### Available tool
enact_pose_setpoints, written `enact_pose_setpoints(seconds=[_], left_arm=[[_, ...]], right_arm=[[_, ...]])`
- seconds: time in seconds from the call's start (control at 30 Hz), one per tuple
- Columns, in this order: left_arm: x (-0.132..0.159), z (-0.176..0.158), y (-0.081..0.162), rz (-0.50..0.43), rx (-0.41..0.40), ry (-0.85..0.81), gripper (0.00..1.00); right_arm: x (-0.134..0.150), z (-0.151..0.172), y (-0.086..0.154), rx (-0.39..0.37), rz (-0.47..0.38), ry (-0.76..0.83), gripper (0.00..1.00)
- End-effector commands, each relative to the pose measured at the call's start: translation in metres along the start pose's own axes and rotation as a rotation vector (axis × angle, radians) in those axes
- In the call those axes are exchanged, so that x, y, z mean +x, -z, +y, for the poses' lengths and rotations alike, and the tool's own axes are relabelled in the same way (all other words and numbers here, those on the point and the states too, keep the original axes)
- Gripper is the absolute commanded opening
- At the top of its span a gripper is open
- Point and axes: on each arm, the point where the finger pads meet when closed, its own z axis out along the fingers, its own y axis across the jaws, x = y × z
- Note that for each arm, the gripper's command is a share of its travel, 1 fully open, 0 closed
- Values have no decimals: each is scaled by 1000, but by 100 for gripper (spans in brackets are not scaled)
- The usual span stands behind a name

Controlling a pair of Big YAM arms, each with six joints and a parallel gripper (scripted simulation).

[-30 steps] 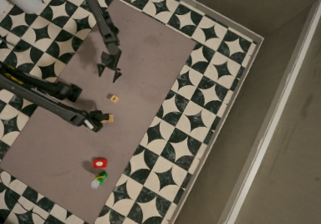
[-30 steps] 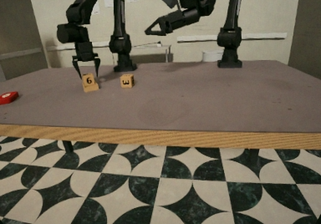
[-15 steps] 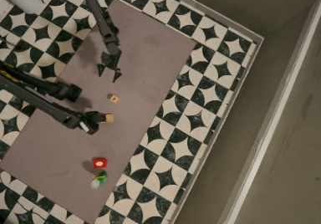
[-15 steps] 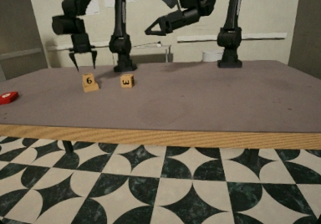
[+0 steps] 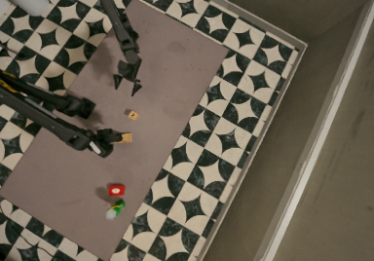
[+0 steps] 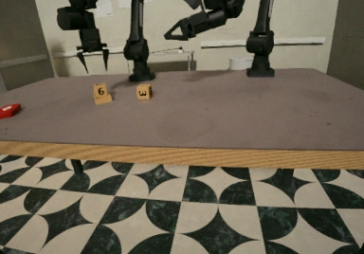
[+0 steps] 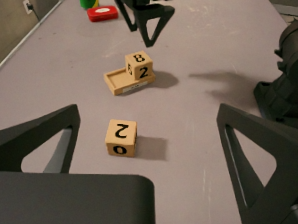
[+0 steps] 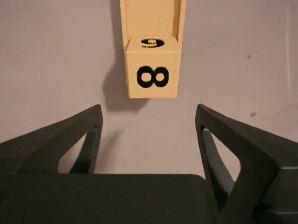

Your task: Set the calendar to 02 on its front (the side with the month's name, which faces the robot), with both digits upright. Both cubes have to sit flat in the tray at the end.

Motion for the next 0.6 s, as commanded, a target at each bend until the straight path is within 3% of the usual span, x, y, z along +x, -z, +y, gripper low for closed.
enact_pose_setpoints(seconds=[0.0,0.27,0.4,0.57], left_arm=[[-30,0,-3,-33,5,-46,100],[-19,-28,11,4,-52,32,100],[-16,-50,30,21,-153,63,100],[-1,-75,64,31,-315,99,100]], right_arm=[[-15,-3,8,23,-38,-43,69],[-62,24,-3,-52,-131,-251,69],[-98,60,-11,-124,-167,-385,69],[-118,115,-27,-154,-92,-554,69]])
